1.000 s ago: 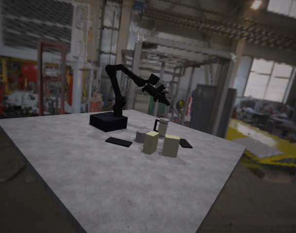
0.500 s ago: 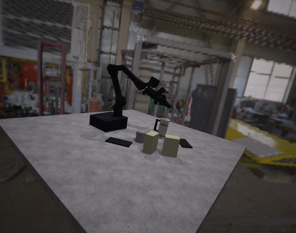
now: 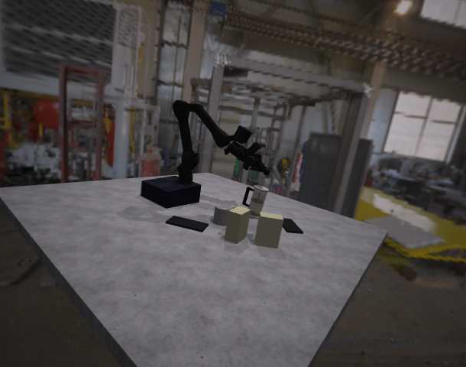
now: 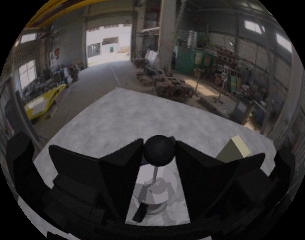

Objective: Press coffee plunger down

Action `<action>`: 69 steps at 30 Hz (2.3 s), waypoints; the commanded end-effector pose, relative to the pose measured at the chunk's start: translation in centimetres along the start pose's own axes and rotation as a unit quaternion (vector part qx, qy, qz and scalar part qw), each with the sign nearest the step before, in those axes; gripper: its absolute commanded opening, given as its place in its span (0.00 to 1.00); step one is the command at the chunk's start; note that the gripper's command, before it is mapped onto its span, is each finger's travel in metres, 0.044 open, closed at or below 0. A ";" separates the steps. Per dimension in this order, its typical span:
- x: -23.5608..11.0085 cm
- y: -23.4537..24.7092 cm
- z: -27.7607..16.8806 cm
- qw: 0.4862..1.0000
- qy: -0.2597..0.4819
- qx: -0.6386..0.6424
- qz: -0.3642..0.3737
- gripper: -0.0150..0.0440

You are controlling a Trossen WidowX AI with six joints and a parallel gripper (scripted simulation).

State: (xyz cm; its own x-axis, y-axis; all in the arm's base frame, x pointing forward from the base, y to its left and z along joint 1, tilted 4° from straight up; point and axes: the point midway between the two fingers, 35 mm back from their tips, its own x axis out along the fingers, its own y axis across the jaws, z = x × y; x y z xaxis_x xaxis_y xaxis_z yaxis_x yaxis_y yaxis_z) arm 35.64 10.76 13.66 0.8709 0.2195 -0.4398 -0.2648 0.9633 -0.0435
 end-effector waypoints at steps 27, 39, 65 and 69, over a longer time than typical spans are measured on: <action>3.0 -0.1 -3.9 0.999 0.041 -0.006 0.001 0.46; 3.2 -0.1 -3.6 0.999 0.041 -0.006 0.001 0.46; 3.4 -0.1 -2.9 0.999 0.033 -0.001 0.001 0.46; 3.4 -0.1 -2.9 0.999 0.033 -0.001 0.001 0.46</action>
State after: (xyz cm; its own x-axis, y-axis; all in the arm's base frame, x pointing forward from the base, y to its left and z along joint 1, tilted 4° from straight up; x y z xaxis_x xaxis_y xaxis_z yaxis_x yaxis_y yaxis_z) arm 37.48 11.00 9.56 0.8419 0.2111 -0.4967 -0.2677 0.9625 -0.0447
